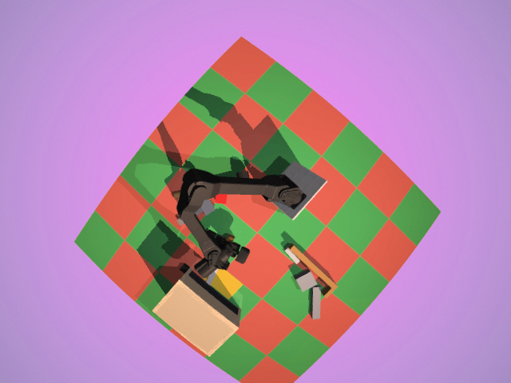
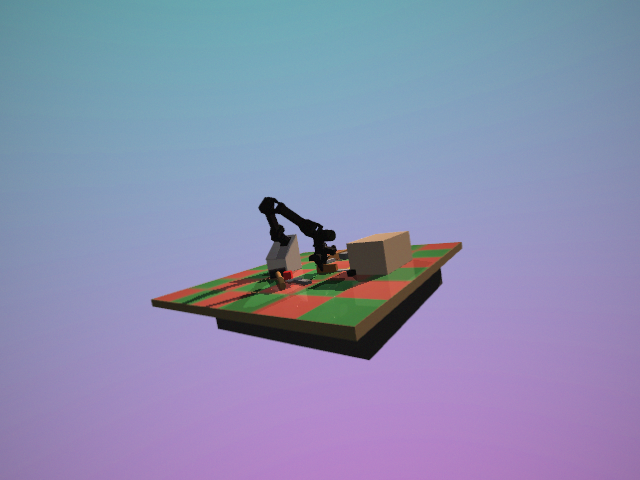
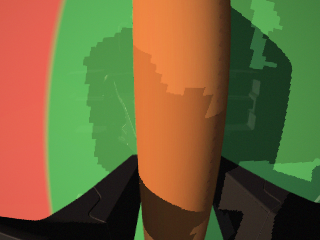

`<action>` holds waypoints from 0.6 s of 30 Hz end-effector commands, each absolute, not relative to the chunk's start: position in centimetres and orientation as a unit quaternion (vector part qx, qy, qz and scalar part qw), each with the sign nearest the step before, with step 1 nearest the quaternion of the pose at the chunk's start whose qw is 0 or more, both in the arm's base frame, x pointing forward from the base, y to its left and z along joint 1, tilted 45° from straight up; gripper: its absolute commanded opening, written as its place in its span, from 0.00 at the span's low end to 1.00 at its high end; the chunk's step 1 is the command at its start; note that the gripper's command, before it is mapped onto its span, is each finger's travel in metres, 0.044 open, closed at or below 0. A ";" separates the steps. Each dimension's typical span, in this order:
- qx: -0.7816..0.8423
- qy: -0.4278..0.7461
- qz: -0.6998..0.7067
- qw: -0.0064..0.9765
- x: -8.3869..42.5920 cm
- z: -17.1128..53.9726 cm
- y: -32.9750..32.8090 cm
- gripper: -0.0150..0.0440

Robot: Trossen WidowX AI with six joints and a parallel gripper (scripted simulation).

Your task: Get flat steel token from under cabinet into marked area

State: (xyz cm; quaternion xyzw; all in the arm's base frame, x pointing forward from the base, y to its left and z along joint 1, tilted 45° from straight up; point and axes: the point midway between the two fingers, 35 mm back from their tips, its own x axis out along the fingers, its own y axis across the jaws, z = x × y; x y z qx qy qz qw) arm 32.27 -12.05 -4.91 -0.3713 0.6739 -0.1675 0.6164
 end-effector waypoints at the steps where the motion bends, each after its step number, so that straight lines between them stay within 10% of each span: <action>1: -0.368 0.669 -0.170 0.622 33.3 -4.9 -11.9 0.25; 18: -0.368 0.669 -0.171 0.623 34.9 -5.2 -11.5 0.25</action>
